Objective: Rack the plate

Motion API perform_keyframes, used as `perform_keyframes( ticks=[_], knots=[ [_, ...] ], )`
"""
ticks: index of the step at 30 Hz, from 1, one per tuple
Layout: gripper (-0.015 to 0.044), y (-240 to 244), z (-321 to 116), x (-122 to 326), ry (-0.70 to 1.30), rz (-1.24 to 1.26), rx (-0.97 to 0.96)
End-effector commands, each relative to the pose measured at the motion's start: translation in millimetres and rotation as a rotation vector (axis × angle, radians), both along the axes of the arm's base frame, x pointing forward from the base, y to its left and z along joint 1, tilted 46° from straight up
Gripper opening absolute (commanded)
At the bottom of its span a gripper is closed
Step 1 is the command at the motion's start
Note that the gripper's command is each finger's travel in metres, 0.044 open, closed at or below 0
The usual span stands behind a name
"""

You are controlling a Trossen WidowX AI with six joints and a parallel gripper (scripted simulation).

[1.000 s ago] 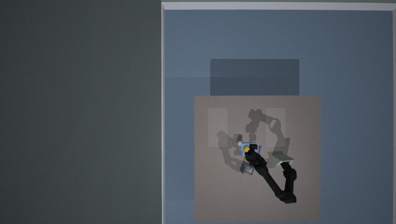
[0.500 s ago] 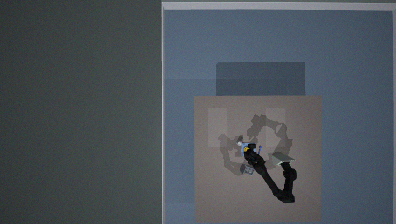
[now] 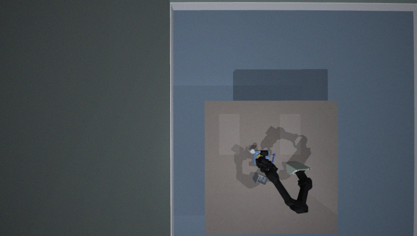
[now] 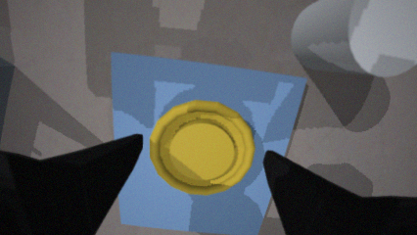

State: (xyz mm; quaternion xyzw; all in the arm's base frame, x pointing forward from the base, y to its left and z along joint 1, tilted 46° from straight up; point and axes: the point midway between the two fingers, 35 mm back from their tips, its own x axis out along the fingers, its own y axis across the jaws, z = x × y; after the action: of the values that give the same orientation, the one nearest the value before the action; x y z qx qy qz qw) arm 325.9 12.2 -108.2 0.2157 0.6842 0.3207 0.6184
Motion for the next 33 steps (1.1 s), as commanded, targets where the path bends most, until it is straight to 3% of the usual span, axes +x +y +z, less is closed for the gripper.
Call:
perform_keyframes(
  ticks=[1, 13, 24, 33],
  knots=[
    [0.04, 6.7, -6.0, -4.9, 0.012, -0.003, 0.006],
    [0.0388, 9.5, -8.6, -6.0, 0.012, -0.003, 0.007],
    [0.0315, 9.5, -8.6, -6.0, 0.012, -0.003, 0.007],
    [0.0078, -19.8, 11.5, 7.9, 0.013, -0.024, -0.015]
  ],
)
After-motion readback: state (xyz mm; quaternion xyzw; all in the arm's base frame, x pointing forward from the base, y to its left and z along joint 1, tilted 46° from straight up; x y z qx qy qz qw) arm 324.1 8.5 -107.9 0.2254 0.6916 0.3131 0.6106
